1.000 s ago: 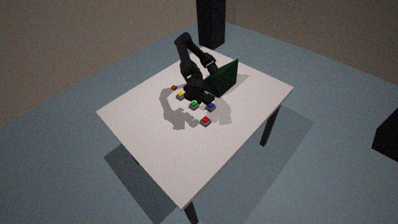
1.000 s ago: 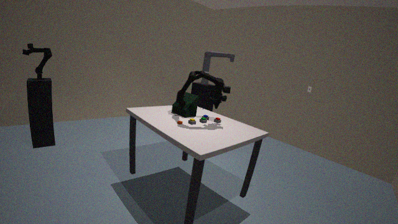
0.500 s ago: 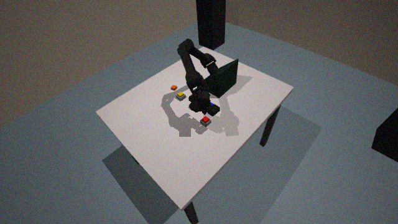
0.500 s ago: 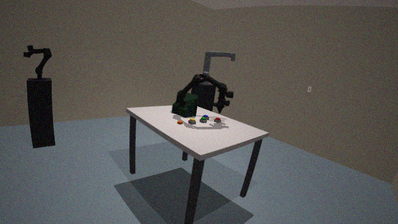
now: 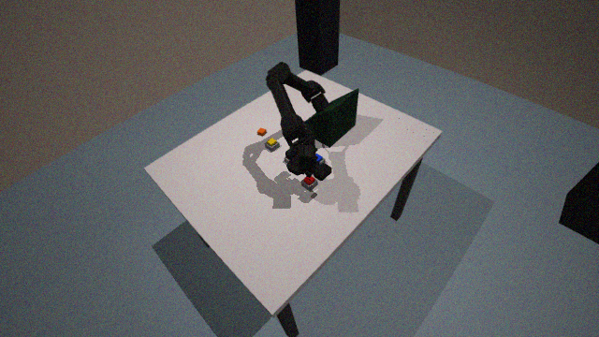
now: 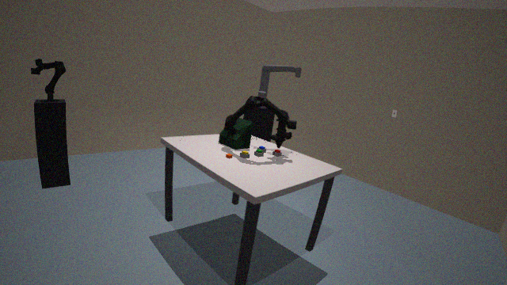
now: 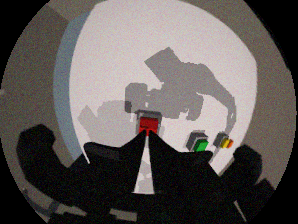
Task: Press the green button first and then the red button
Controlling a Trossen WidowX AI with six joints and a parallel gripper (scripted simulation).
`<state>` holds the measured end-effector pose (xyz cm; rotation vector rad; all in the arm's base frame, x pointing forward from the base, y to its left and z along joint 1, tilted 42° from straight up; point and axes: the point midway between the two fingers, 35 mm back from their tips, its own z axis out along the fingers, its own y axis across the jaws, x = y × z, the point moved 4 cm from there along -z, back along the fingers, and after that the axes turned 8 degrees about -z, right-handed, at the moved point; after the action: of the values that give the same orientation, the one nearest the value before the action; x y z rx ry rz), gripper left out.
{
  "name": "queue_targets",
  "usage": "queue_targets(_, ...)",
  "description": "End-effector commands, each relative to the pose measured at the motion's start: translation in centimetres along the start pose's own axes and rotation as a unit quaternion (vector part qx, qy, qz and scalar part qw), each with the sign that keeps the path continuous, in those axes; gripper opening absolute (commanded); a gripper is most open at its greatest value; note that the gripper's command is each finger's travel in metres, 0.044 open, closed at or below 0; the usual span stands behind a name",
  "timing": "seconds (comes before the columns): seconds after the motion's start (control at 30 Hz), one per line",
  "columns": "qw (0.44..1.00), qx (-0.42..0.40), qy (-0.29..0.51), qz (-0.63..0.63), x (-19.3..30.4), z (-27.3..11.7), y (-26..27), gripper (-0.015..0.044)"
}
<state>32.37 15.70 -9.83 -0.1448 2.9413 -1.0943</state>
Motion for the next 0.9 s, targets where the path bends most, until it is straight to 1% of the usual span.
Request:
queue_targets(0.0,1.000,0.005,0.002,-0.004,0.2,1.0,-0.1,0.0020)
queue_targets(0.33,1.000,0.005,0.002,-0.004,0.3,2.5,-0.1,0.0020)
queue_targets(0.87,1.000,0.005,0.002,-0.004,0.3,2.5,-0.1,0.0020)
